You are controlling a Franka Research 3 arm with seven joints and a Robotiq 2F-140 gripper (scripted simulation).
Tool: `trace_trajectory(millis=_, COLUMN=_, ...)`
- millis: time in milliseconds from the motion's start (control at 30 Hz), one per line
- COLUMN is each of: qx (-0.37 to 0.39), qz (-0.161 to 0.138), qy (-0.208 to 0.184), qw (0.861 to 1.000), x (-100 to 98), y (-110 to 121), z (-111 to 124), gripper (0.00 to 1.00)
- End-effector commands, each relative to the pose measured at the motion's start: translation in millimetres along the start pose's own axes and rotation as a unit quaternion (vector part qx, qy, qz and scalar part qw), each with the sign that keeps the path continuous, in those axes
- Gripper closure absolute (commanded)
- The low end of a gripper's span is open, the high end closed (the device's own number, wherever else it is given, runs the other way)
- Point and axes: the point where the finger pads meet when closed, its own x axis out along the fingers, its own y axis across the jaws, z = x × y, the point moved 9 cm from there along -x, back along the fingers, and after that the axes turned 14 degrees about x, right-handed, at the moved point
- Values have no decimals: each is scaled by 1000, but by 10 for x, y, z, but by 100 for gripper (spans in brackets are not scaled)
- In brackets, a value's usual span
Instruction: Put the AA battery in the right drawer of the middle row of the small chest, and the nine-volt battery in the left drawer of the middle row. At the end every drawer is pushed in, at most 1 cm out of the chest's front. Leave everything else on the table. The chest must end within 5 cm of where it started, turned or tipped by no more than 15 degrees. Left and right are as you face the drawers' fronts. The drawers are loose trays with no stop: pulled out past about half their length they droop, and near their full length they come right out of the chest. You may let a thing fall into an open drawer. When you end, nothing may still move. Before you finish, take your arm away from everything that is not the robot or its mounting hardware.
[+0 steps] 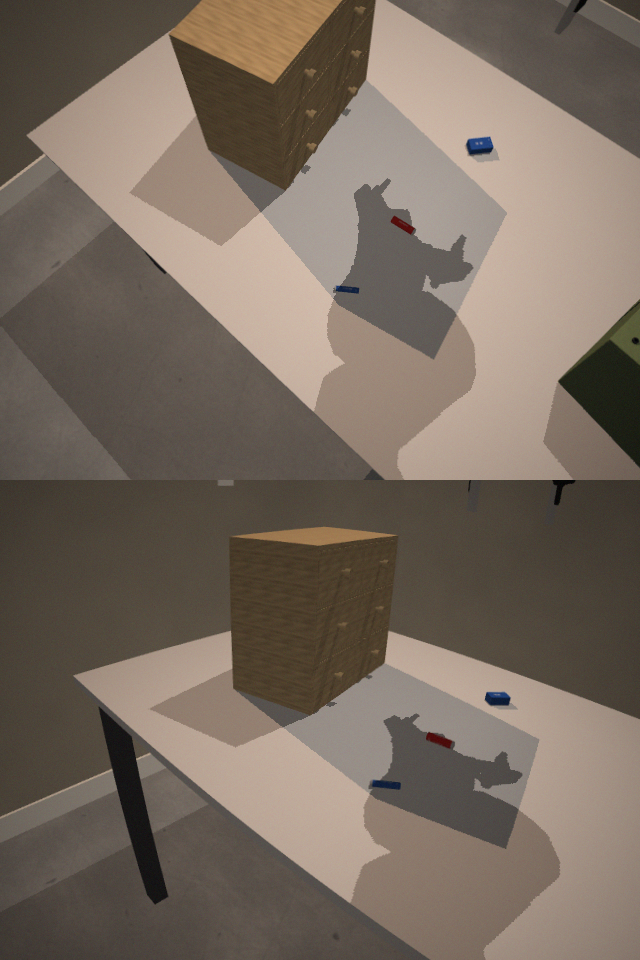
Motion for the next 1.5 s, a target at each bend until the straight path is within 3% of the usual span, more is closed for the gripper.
trace_trajectory(millis=0, qx=-5, qz=2, qy=0, qw=1000, x=5, y=15, z=-1, gripper=0)
trace_trajectory(millis=200, qx=9, qz=0, qy=0, qw=1000, x=14, y=-3, z=1, gripper=0)
trace_trajectory(millis=300, qx=112, qz=0, qy=1, qw=994, x=167, y=-25, z=13, gripper=0)
trace_trajectory(millis=333, qx=112, qz=0, qy=1, qw=994, x=167, y=-25, z=13, gripper=0)
trace_trajectory(millis=367, qx=168, qz=0, qy=1, qw=986, x=258, y=-35, z=18, gripper=0)
trace_trajectory(millis=500, qx=171, qz=0, qy=1, qw=985, x=258, y=-34, z=18, gripper=0)
trace_trajectory(millis=533, qx=227, qz=0, qy=1, qw=974, x=363, y=-44, z=22, gripper=0)
trace_trajectory(millis=667, qx=238, qz=0, qy=1, qw=971, x=363, y=-42, z=22, gripper=0)
trace_trajectory(millis=700, qx=288, qz=1, qy=2, qw=957, x=476, y=-49, z=24, gripper=0)
trace_trajectory(millis=733, qx=302, qz=0, qy=1, qw=953, x=476, y=-48, z=24, gripper=0)
trace_trajectory(millis=867, qx=309, qz=0, qy=1, qw=951, x=476, y=-47, z=24, gripper=0)
trace_trajectory(millis=900, qx=361, qz=1, qy=2, qw=933, x=592, y=-50, z=25, gripper=0)
trace_trajectory(millis=933, qx=374, qz=0, qy=1, qw=927, x=592, y=-49, z=24, gripper=0)
trace_trajectory(millis=1067, qx=380, qz=0, qy=1, qw=925, x=592, y=-48, z=24, gripper=0)
trace_trajectory(millis=1100, qx=431, qz=1, qy=2, qw=903, x=703, y=-47, z=23, gripper=0)
trace_trajectory(millis=1133, qx=443, qz=0, qy=1, qw=897, x=703, y=-46, z=23, gripper=0)
trace_trajectory(millis=1267, qx=445, qz=0, qy=1, qw=895, x=703, y=-45, z=23, gripper=0)
trace_trajectory(millis=1300, qx=496, qz=1, qy=2, qw=868, x=804, y=-40, z=20, gripper=0)
trace_trajectory(millis=1433, qx=503, qz=1, qy=1, qw=865, x=804, y=-40, z=20, gripper=0)
trace_trajectory(millis=1467, qx=548, qz=1, qy=1, qw=836, x=890, y=-33, z=17, gripper=0)
